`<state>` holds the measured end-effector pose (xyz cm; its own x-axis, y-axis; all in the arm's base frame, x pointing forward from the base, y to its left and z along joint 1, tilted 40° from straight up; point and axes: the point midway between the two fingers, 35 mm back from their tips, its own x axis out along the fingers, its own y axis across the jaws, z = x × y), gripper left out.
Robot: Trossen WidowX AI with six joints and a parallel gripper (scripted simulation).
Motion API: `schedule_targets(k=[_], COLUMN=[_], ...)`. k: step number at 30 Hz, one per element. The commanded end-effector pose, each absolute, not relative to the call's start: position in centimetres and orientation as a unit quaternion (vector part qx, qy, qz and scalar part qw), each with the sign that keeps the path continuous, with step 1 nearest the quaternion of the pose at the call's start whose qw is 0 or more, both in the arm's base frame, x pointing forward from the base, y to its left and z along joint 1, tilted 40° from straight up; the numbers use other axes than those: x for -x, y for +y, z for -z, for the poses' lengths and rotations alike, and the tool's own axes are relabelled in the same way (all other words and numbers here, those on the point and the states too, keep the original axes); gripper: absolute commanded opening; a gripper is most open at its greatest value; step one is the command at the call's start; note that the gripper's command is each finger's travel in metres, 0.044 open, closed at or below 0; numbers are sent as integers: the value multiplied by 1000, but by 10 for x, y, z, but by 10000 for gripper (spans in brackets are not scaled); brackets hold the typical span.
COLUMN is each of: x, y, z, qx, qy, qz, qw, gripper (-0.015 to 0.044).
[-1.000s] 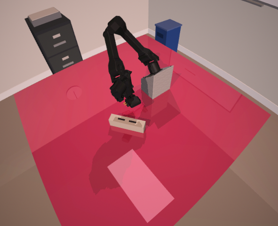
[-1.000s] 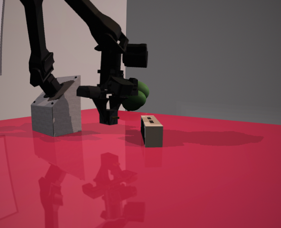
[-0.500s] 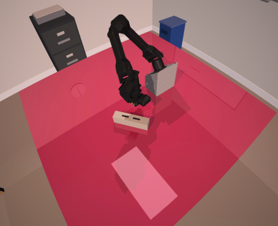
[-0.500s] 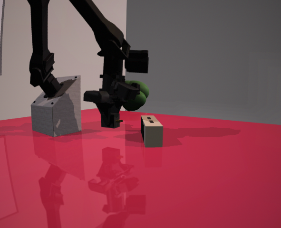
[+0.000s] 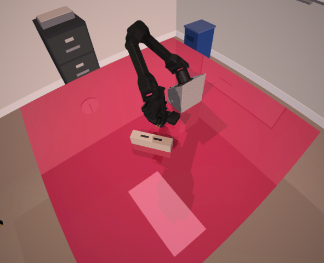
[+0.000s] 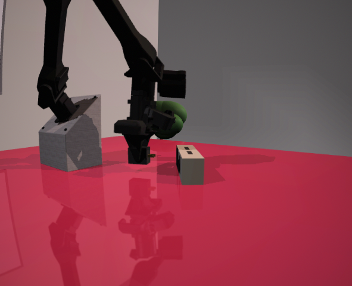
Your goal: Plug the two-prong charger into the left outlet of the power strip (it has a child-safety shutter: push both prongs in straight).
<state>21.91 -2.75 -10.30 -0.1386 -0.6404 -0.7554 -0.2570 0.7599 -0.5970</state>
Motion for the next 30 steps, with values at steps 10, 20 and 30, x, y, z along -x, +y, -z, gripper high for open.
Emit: schedule_targets(k=[10,20,30], x=[-211,-219,-228], y=[-26,-22,-17], z=[116,121,127], qx=[360,364,369], qy=[748,748,749], qz=[105,99,93], qw=[548,545,542], gripper=[0,0,0])
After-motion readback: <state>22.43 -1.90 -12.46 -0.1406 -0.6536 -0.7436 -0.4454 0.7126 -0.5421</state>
